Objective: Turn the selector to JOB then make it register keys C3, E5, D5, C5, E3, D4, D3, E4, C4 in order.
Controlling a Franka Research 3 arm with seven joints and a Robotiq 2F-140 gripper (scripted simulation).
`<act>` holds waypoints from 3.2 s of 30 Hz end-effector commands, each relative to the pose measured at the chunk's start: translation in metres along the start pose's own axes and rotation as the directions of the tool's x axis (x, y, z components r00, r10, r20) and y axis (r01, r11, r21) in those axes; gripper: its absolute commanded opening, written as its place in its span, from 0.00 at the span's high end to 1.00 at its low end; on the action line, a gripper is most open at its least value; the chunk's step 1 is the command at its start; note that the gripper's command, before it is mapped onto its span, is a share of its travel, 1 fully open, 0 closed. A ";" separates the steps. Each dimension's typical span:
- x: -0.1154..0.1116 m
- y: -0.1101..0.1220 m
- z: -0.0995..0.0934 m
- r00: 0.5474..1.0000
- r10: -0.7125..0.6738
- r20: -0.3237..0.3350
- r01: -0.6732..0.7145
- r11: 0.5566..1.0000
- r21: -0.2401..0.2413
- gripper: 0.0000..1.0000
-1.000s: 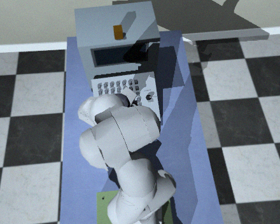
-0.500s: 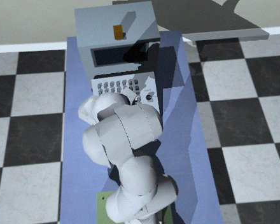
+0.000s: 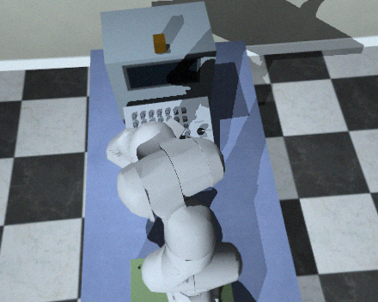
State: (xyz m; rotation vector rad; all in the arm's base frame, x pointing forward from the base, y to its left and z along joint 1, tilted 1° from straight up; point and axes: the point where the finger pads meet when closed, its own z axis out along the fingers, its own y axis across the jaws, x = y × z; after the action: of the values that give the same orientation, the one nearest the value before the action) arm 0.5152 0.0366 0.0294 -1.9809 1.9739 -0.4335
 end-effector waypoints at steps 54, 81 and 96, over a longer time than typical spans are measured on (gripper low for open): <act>0.002 -0.001 -0.026 1.000 -0.007 0.015 0.007 0.999 0.040 0.90; 0.002 -0.028 -0.033 1.000 -0.007 0.015 0.007 0.999 0.040 0.90; 0.002 -0.035 -0.029 1.000 -0.007 0.015 0.007 0.999 0.040 0.90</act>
State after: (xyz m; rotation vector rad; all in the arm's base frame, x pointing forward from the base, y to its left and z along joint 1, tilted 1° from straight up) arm 0.5336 0.0327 0.0724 -1.9515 1.9086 -0.4592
